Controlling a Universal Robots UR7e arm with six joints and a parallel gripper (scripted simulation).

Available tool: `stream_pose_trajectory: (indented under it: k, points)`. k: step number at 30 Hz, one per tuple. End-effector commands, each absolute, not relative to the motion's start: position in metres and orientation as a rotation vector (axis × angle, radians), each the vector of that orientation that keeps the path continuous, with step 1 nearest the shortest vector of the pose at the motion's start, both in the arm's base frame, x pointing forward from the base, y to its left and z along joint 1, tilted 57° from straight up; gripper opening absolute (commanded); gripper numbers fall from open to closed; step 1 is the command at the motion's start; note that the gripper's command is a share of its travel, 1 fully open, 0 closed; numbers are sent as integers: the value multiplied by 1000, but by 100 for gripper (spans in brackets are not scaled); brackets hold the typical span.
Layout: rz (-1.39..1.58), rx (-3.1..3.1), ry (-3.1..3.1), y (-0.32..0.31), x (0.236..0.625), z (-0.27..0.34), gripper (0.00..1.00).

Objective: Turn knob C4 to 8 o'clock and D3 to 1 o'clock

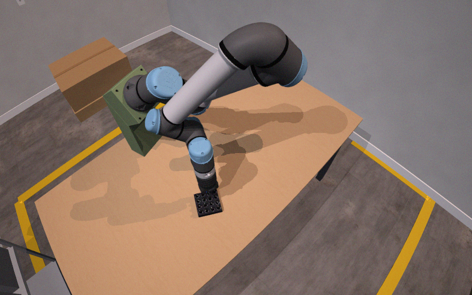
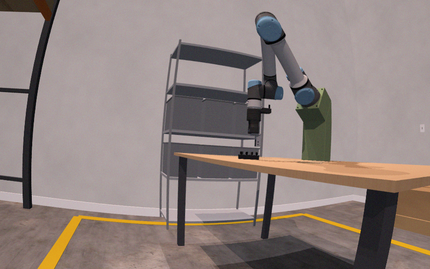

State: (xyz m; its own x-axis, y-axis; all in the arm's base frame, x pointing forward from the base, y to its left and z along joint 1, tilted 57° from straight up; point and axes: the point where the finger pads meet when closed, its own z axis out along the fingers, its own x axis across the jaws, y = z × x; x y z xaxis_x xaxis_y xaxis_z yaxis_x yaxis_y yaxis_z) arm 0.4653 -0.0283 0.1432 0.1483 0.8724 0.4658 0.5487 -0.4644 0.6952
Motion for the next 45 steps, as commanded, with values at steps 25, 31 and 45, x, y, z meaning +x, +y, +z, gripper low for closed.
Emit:
stream_pose_trajectory:
  k: [25, 31, 45]
  points:
    - [1002, 1558, 1750, -30, 466, 156, 46]
    - [944, 1436, 1820, -30, 466, 159, 46]
    - [808, 1156, 1951, -30, 468, 168, 46]
